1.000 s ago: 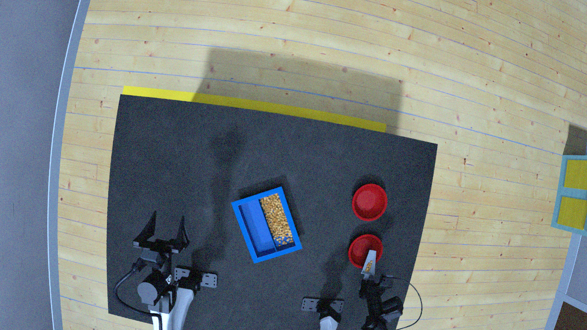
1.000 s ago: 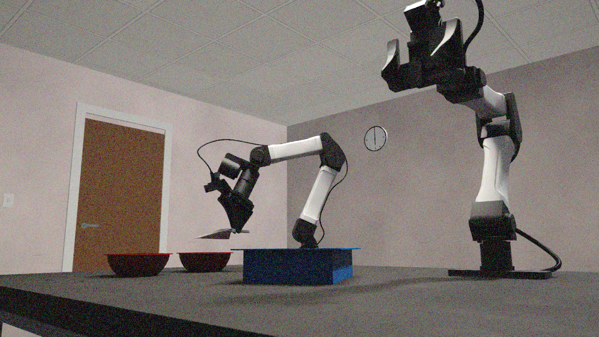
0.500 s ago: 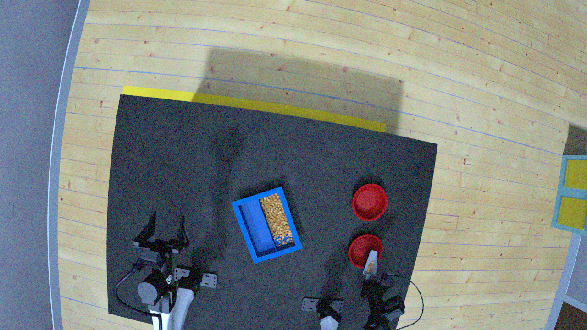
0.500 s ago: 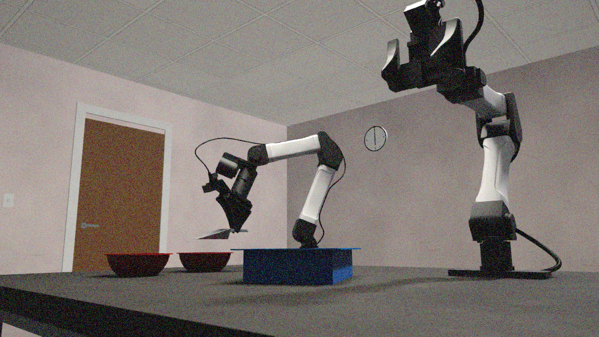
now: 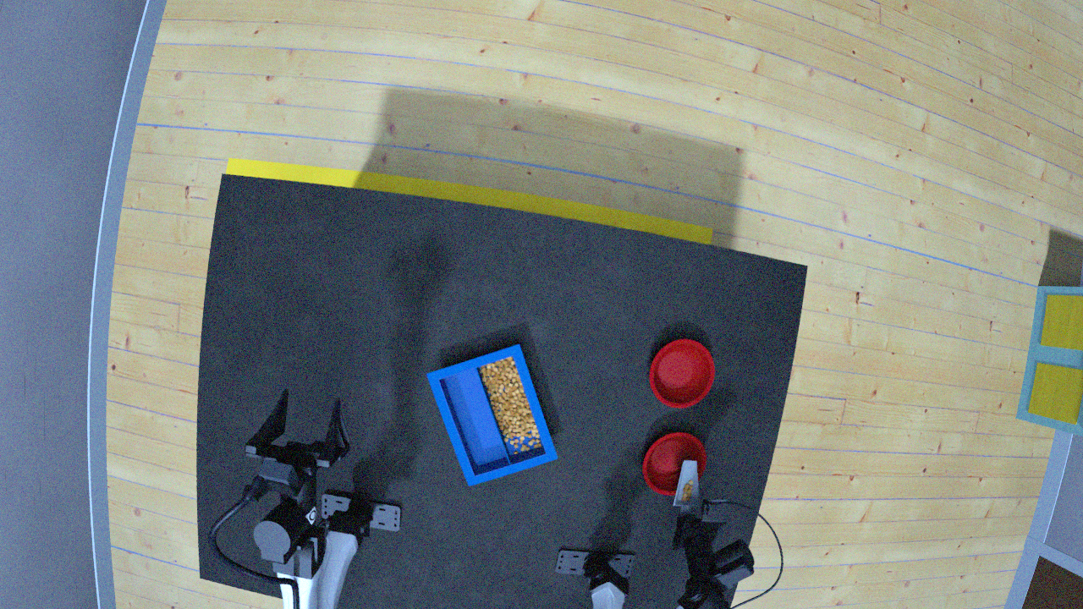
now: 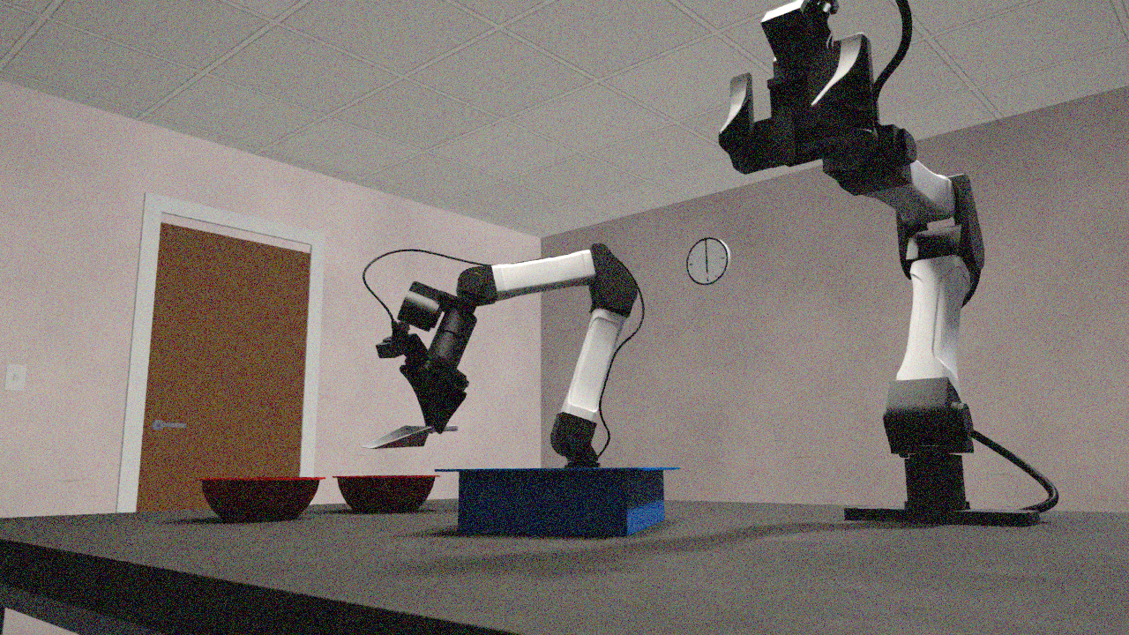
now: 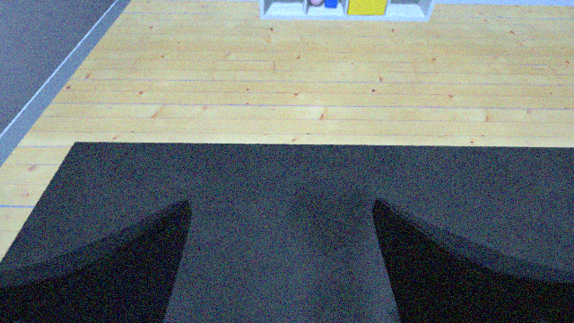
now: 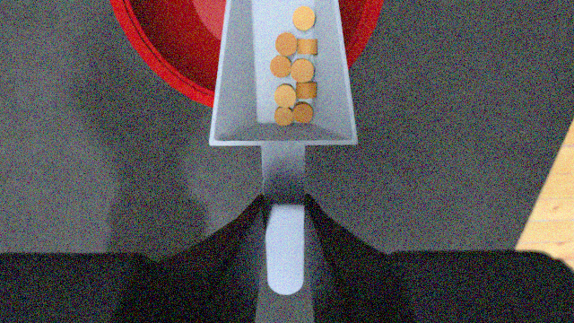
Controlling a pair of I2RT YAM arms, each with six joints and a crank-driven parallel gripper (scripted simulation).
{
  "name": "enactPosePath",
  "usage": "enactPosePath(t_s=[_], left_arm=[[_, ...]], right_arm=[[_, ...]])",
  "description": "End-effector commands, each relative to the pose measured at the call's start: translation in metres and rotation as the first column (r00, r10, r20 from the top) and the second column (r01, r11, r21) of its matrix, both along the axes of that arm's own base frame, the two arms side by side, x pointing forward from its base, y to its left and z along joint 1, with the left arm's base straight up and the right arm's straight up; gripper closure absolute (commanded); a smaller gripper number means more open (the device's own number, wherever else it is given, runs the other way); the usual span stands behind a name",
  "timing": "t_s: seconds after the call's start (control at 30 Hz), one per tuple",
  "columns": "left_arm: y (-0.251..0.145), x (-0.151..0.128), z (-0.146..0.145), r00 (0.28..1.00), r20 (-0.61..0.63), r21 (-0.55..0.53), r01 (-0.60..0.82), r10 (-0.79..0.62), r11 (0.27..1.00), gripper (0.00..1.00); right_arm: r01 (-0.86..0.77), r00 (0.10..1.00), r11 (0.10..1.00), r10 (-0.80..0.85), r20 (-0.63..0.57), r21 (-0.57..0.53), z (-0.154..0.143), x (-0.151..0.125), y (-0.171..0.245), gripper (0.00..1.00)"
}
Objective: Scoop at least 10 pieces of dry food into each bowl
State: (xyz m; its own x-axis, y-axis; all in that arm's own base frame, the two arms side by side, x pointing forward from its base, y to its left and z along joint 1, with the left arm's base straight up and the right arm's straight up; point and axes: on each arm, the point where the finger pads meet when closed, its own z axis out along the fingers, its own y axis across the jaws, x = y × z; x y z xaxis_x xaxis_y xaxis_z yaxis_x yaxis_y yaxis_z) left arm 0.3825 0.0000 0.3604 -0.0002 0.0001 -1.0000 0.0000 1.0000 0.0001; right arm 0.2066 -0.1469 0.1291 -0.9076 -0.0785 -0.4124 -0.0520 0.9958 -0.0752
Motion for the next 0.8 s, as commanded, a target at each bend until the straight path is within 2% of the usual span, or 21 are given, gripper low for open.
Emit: enactPosePath(t_s=[0.0, 0.77], left_arm=[[0.000, -0.002, 0.020, 0.999, 0.052, -0.001, 0.000, 0.000, 1.000, 0.00], [0.000, -0.002, 0.020, 0.999, 0.052, -0.001, 0.000, 0.000, 1.000, 0.00]], right_arm=[[-0.067, 0.998, 0.997, 0.066, -0.009, -0.049, 0.011, 0.006, -0.008, 1.00], [-0.289, 0.955, 0.947, 0.275, -0.112, -0.140, 0.023, 0.015, -0.027, 1.00]])
